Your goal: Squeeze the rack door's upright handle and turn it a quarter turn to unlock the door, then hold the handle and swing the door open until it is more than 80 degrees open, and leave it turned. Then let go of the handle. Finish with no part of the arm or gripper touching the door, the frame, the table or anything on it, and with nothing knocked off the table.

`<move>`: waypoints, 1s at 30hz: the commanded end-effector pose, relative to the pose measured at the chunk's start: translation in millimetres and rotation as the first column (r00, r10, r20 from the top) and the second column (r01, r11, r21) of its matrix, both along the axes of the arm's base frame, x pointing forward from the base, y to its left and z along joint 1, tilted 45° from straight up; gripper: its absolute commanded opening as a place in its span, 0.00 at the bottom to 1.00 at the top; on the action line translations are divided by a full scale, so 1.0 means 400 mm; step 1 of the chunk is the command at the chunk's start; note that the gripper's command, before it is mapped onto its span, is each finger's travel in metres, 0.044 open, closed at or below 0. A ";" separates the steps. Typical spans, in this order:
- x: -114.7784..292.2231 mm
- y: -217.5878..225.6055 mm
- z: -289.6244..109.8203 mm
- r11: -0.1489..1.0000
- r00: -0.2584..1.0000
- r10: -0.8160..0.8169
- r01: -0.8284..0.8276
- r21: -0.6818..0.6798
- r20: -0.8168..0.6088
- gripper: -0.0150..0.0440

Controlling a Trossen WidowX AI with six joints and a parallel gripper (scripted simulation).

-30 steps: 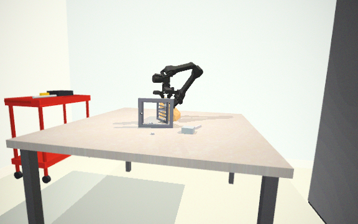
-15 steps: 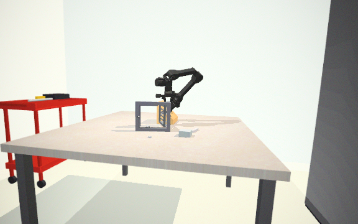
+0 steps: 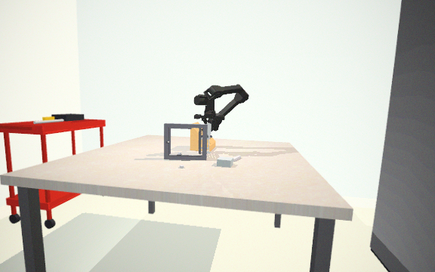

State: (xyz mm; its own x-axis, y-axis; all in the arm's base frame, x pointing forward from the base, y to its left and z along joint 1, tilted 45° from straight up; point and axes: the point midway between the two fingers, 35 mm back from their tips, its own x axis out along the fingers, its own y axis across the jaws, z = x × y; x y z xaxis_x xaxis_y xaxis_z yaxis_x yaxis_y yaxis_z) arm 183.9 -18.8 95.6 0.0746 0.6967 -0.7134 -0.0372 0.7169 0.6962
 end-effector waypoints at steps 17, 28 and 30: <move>0.002 0.012 0.013 0.999 0.998 -0.043 0.043 0.006 -0.035 0.41; 0.002 0.007 0.018 0.999 0.998 -0.046 0.046 0.002 -0.032 0.74; 0.002 0.001 0.024 0.999 0.998 -0.050 0.050 -0.004 -0.027 0.74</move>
